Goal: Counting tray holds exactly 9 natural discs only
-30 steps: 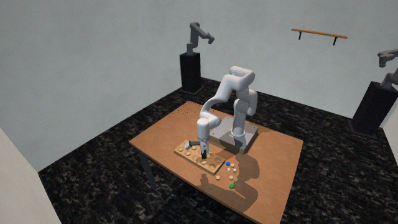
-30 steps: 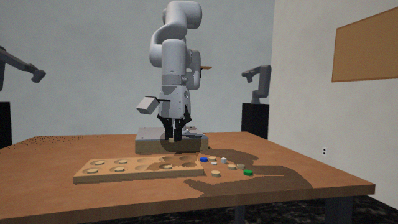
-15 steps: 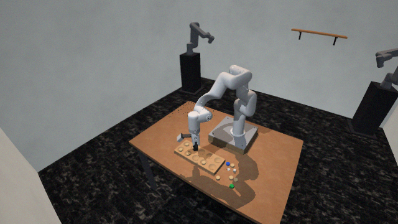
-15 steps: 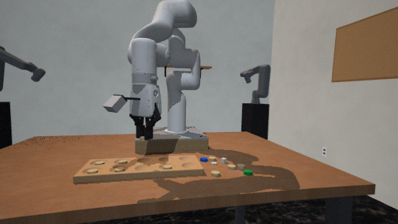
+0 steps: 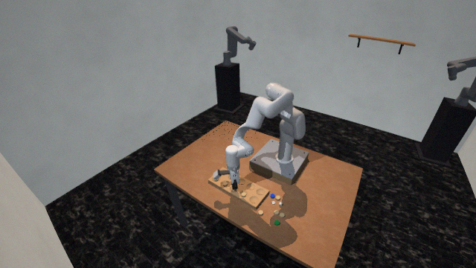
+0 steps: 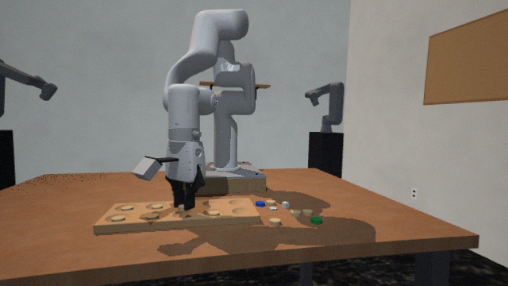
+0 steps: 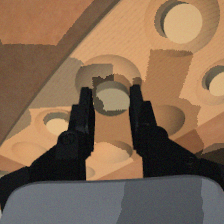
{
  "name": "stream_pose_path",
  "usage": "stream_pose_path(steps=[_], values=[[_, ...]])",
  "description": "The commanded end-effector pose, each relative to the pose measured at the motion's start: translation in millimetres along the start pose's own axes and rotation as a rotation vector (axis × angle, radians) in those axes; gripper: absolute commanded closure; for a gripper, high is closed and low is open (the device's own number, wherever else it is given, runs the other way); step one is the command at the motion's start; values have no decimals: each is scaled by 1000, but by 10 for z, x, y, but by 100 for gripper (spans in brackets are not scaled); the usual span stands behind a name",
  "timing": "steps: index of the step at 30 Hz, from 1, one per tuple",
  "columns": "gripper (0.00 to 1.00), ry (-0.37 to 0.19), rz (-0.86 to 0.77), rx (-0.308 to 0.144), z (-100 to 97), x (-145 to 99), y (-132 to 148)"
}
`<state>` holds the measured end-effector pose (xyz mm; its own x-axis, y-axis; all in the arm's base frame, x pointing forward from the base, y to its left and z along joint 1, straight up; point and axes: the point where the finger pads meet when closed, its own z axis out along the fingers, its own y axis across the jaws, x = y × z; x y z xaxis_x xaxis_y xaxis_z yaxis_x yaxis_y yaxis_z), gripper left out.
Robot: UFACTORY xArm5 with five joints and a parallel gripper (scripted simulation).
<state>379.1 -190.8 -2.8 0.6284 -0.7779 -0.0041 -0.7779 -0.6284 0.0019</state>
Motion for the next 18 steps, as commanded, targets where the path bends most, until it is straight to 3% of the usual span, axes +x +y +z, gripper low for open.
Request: stream_pose_path(steps=[1,18], values=[[100,7,0,3,30,35,-16],[100,7,0,3,153,34,-15]])
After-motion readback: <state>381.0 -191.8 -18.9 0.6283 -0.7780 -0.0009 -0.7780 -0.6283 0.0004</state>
